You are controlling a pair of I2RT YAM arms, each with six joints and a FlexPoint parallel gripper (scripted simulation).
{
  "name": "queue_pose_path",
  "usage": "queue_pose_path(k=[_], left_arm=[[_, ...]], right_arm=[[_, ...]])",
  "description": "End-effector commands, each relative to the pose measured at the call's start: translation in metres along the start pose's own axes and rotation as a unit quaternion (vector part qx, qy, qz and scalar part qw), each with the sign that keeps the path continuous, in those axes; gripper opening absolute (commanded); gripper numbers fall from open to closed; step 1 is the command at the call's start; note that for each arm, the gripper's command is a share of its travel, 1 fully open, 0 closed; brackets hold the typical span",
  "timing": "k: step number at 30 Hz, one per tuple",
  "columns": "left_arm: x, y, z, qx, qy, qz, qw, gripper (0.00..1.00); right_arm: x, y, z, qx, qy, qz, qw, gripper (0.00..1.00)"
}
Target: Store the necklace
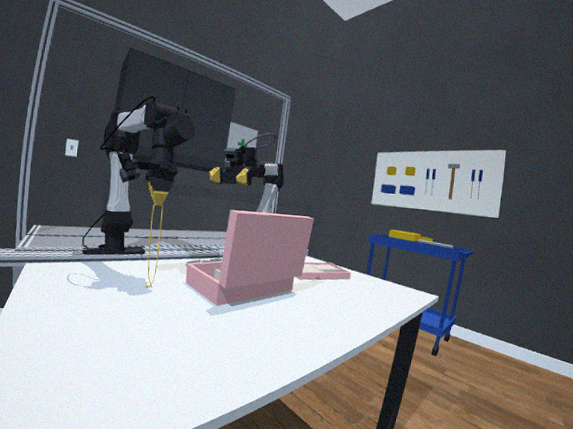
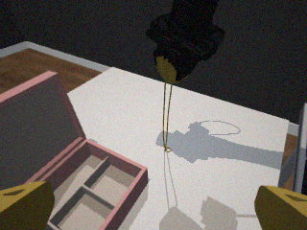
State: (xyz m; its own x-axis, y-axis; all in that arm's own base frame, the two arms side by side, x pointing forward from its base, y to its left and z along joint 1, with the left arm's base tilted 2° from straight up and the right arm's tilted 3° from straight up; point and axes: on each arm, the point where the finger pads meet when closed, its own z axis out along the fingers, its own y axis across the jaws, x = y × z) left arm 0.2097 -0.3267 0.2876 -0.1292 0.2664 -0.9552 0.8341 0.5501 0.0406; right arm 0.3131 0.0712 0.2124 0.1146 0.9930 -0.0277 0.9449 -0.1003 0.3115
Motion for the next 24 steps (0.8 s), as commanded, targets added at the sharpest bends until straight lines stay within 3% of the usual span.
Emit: queue_pose_path(k=[1,9,17,24], left_arm=[[-0.024,0.011,-0.015,-0.016,-0.021,-0.009,1.0,1.0],[-0.032,0.025,-0.031,-0.037,-0.024,-0.015,0.999,1.0],[-0.038,0.036,-0.046,-0.054,-0.026,-0.02,0.998,1.0],[-0.044,0.047,-0.062,-0.073,-0.029,-0.025,0.997,1.0]], right_arm=[[0.004,0.021,-0.036,-0.131,0.019,-0.035,0.991,0.0],[0.004,0.022,-0.08,-0.265,0.042,-0.073,0.961,0.0],[0.003,0.02,-0.095,-0.311,0.05,-0.083,0.946,0.0],[0.013,0.025,-0.091,-0.308,0.048,-0.077,0.947,0.0]])
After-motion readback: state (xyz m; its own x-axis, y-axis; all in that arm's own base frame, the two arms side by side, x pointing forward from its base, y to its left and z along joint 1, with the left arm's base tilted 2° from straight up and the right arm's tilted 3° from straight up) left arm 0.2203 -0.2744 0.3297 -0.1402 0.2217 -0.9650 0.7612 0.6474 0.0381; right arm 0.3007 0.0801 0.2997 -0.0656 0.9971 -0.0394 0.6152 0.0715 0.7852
